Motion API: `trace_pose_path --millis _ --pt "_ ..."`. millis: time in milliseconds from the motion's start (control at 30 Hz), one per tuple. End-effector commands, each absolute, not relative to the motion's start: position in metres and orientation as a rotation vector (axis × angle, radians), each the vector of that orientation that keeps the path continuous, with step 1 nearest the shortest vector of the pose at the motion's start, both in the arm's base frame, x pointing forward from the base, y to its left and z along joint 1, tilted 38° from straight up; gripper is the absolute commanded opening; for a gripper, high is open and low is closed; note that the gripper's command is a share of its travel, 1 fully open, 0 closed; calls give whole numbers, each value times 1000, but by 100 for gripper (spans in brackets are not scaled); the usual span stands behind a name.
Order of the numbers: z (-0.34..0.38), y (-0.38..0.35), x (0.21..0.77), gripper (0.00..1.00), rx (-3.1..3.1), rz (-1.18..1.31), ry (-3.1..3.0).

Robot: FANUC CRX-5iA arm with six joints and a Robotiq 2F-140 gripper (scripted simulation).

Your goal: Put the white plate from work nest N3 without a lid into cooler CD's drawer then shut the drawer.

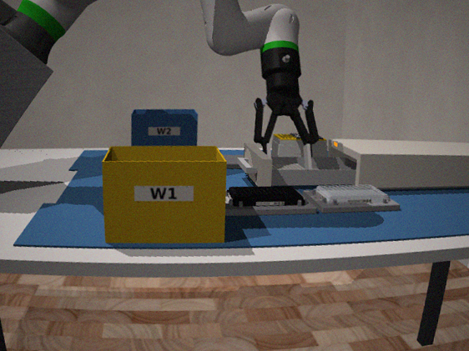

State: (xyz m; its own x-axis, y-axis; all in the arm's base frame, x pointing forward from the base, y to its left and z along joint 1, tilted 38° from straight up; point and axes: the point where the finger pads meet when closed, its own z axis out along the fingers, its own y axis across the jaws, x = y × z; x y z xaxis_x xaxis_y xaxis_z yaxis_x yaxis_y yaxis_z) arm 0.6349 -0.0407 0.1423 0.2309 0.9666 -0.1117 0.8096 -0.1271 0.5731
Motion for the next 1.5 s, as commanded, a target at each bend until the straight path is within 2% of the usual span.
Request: trace_pose_path --millis 0,267,300,1467 --pt "142 -41 635 0 1985 392 1625" --pt "142 -41 635 0 1985 392 1625" --pt "142 -41 635 66 1985 392 1625" --pt "137 -39 628 66 1985 392 1625"
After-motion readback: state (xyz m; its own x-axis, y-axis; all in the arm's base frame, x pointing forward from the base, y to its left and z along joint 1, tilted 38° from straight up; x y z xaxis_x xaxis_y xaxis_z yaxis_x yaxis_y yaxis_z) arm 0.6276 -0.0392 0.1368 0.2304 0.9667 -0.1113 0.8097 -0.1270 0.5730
